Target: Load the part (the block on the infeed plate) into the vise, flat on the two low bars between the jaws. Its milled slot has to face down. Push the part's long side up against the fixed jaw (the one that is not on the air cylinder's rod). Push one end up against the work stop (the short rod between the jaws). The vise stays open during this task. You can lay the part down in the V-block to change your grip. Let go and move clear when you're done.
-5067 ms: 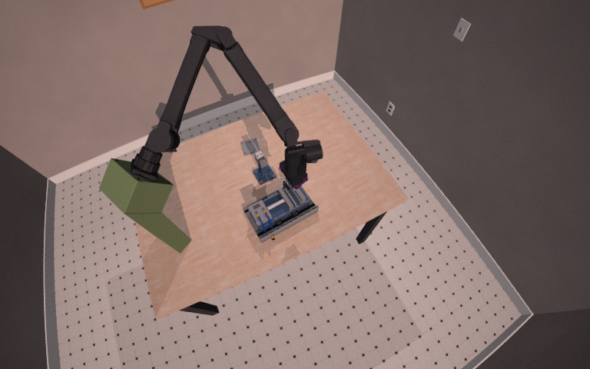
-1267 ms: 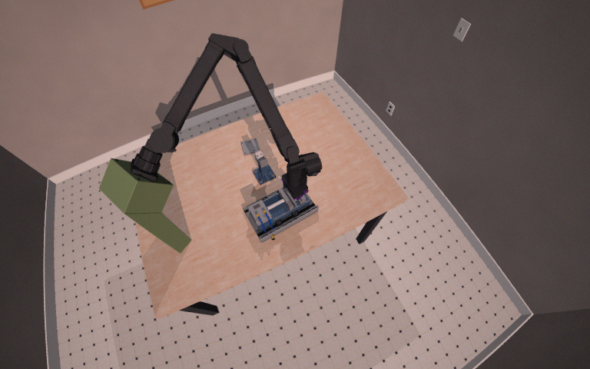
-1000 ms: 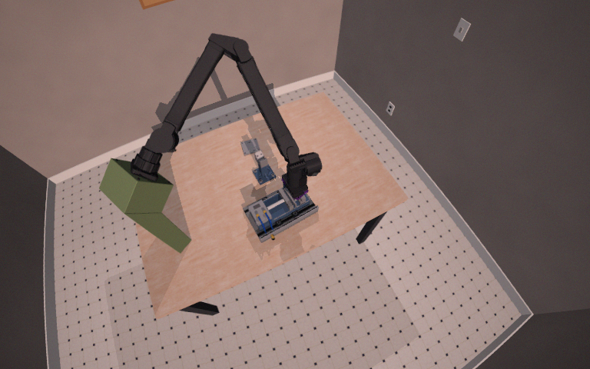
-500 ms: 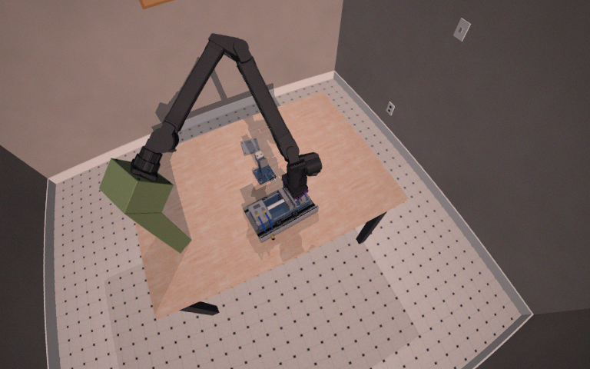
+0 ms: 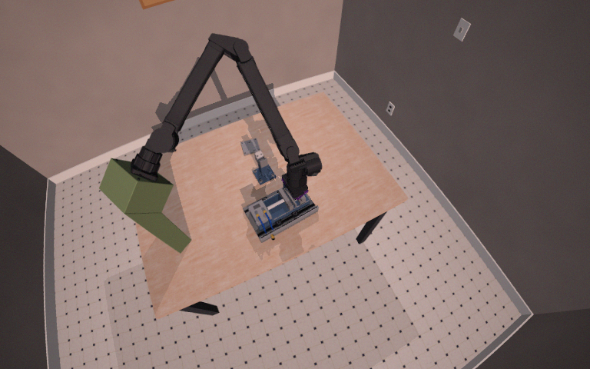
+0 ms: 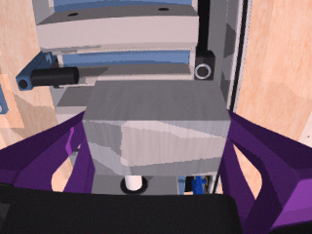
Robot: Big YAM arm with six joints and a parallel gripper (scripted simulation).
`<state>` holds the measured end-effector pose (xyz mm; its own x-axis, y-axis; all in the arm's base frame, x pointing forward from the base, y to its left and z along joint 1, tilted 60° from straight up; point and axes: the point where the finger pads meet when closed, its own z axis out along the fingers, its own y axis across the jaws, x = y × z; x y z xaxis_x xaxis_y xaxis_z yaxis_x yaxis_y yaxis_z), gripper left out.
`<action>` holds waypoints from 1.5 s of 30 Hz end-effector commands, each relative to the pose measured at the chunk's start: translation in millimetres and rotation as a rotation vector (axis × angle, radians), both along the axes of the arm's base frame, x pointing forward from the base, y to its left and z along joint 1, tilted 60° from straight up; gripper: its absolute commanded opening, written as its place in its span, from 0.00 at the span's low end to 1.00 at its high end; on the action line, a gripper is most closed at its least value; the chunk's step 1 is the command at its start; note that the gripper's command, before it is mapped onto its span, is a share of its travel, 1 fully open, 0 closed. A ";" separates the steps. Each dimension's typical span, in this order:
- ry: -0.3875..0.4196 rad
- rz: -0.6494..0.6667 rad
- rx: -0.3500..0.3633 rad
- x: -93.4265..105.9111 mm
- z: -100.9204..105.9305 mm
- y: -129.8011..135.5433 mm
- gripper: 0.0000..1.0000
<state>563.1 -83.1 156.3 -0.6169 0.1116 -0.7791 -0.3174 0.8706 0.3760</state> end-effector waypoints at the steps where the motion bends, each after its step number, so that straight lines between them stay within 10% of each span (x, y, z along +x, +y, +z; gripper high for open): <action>1: -0.016 0.008 -0.002 9.4 5.9 7.1 0.00; 45: -0.022 0.014 -0.010 10.6 5.5 11.4 0.00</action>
<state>565.0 -79.4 156.7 -0.6136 0.1037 -0.7828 -0.3227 0.8719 0.3684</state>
